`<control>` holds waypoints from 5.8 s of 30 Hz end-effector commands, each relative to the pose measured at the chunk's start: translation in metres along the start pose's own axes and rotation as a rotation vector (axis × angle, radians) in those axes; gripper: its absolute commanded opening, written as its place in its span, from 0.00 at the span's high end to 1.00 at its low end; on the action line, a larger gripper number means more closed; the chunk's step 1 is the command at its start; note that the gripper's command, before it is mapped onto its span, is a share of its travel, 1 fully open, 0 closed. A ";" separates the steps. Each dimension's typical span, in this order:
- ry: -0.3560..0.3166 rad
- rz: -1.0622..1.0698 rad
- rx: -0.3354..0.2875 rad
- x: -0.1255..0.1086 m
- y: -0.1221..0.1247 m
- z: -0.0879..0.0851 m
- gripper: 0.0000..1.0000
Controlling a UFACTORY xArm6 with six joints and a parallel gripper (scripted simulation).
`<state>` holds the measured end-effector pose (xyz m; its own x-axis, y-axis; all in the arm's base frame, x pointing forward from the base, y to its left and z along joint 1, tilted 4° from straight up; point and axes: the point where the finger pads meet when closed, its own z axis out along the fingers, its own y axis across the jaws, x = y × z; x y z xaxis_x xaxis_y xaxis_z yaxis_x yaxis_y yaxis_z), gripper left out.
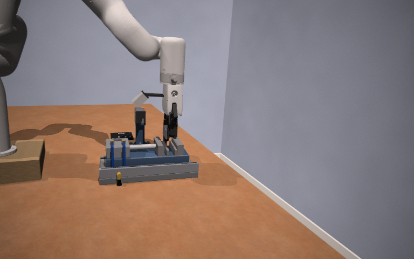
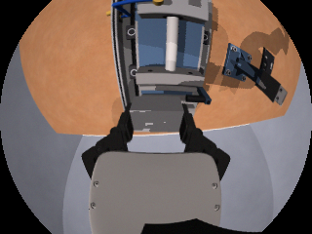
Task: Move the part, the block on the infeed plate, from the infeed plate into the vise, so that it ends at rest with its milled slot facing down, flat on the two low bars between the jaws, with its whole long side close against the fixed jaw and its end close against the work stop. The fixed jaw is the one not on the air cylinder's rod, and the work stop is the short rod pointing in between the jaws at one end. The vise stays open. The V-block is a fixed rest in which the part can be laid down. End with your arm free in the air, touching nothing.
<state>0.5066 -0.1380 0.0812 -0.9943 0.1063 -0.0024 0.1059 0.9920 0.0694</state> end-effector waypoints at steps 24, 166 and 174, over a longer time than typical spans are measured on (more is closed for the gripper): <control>-0.005 0.000 0.001 -0.002 0.000 0.013 1.00; -0.005 0.000 0.001 -0.002 0.000 0.033 1.00; -0.005 0.000 0.001 -0.002 0.000 0.033 1.00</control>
<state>0.5075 -0.1357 0.0460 -0.9943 0.1063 -0.0025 0.1059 0.9920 0.0693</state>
